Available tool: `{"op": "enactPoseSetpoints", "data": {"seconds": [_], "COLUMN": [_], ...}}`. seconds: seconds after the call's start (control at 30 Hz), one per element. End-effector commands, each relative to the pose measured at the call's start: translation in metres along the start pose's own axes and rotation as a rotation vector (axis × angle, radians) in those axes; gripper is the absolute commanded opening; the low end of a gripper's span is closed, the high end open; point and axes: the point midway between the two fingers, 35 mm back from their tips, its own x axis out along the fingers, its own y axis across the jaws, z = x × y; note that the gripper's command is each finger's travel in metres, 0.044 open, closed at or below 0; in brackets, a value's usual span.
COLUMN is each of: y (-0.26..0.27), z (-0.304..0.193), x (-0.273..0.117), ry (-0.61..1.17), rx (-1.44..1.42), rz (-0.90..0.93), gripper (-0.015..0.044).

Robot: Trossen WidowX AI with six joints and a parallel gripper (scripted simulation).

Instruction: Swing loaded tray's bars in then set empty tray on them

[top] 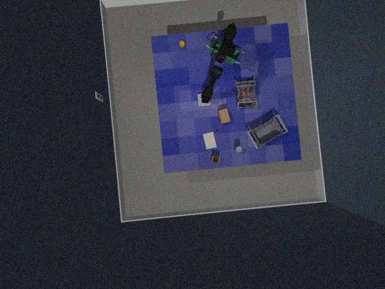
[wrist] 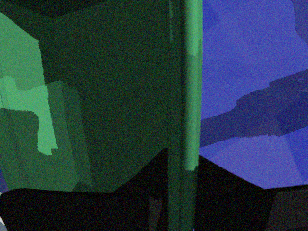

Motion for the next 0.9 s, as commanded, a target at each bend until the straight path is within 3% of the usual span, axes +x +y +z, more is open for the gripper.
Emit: {"op": "enactPoseSetpoints", "data": {"seconds": [0.0,0.87], "y": [0.003,-0.005], "z": [0.017,0.119], "x": [-0.007,-0.014], "ry": [0.007,0.002], "rx": [0.044,0.318], "rz": [0.023,0.025], "gripper": [0.0,0.0]}}
